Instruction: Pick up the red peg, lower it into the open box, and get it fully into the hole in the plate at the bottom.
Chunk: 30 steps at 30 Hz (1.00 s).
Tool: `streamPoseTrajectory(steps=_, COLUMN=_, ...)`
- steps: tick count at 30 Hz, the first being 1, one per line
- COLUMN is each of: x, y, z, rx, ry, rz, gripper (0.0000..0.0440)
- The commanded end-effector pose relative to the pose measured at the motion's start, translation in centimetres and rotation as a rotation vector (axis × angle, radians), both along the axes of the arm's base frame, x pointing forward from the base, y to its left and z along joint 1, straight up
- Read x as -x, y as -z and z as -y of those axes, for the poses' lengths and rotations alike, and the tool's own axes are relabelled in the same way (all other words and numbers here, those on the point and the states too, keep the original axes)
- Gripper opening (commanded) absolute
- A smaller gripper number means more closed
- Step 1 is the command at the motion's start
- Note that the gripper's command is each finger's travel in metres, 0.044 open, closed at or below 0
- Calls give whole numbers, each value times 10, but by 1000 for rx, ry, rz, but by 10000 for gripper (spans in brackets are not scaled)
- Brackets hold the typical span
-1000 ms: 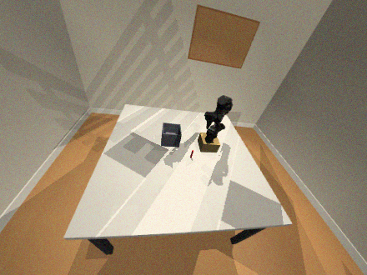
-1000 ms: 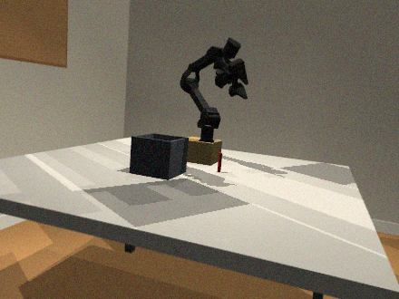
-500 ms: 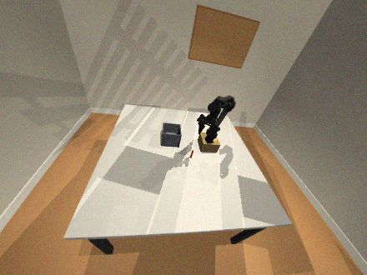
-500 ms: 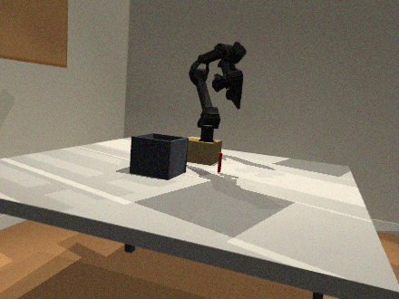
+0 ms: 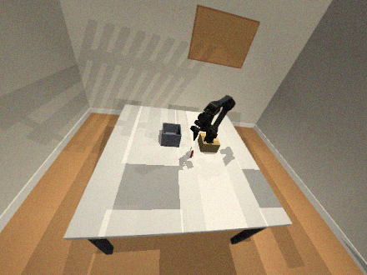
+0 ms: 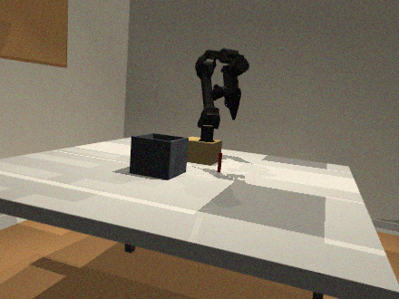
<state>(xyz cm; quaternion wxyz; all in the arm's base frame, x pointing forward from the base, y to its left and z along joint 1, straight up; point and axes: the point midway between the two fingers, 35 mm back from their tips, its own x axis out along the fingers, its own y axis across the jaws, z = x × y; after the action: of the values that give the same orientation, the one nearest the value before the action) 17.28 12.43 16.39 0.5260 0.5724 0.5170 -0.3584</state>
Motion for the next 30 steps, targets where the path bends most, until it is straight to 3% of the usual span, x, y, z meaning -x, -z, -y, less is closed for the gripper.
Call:
streamPoseTrajectory(steps=1, x=-2, y=20, z=5, rx=61, ry=4, rz=-68, gripper=440)
streamPoseTrajectory(steps=30, x=1, y=109, z=27, rx=322, ry=-91, rz=-317, gripper=425)
